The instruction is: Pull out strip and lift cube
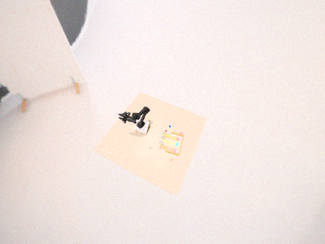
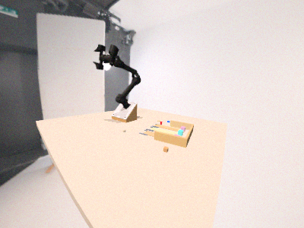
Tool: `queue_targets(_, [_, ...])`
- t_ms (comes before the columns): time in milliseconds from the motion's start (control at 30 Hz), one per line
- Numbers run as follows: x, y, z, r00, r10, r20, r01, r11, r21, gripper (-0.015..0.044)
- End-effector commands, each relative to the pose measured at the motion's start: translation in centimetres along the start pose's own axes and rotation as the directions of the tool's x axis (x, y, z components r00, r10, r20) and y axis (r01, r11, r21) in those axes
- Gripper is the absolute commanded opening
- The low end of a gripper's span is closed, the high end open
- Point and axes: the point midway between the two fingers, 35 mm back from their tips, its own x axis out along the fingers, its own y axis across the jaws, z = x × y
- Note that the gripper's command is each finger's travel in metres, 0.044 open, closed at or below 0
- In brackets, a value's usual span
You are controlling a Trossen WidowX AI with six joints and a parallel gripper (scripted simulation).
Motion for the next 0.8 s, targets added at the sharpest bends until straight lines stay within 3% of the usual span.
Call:
queue_targets(0, [0.1, -0.1, -0.2, 1.000, -0.003, -0.005, 0.003, 1.000, -0.006, 0.0400])
queue_targets(333, [1.7, -7.3, -9.4, 0.941, -0.187, -0.282, 0.085, 0.938, -0.337, 0.0400])
queue_targets(567, [-1.7, -14.6, -17.1, 0.775, -0.374, -0.510, 0.025, 0.824, -0.567, 0.0400])
queue_targets(767, [-8.6, -20.0, -22.0, 0.551, -0.500, -0.668, -0.164, 0.720, -0.675, 0.0400])
